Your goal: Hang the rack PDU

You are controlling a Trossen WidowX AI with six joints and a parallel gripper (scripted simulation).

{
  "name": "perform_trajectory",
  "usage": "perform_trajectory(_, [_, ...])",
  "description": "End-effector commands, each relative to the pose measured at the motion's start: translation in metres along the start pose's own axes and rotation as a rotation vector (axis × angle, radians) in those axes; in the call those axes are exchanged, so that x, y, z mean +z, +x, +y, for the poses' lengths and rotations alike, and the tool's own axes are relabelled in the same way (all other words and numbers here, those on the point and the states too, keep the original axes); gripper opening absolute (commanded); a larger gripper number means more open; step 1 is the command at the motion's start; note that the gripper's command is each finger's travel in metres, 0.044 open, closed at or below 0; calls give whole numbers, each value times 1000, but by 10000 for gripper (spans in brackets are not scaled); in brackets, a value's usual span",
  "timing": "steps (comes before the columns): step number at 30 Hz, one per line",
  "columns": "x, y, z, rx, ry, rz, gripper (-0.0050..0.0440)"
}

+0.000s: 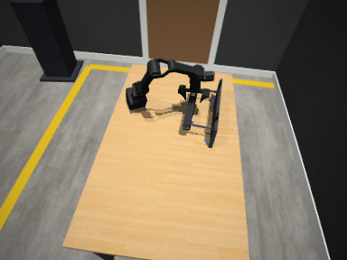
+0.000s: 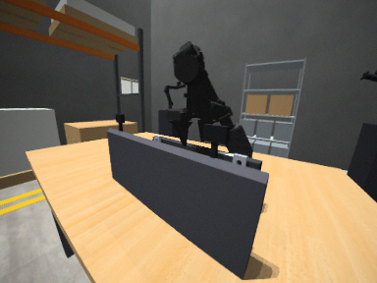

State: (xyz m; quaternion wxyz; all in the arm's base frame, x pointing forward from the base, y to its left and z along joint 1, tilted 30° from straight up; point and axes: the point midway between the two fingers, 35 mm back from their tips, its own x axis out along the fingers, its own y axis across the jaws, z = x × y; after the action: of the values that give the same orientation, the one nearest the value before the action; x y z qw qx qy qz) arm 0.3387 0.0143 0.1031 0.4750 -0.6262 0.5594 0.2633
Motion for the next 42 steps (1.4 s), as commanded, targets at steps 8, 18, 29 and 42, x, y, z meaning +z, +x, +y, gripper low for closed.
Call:
perform_trajectory(8, [1, -8, 28, 0, 8, -6, 440])
perform_trajectory(18, [3, -10, 79, 2, 10, -7, 440])
perform_trajectory(29, [-2, -4, 133, 5, 0, 2, 440])
perform_trajectory(42, [1, -57, 120, 5, 5, -8, 440])
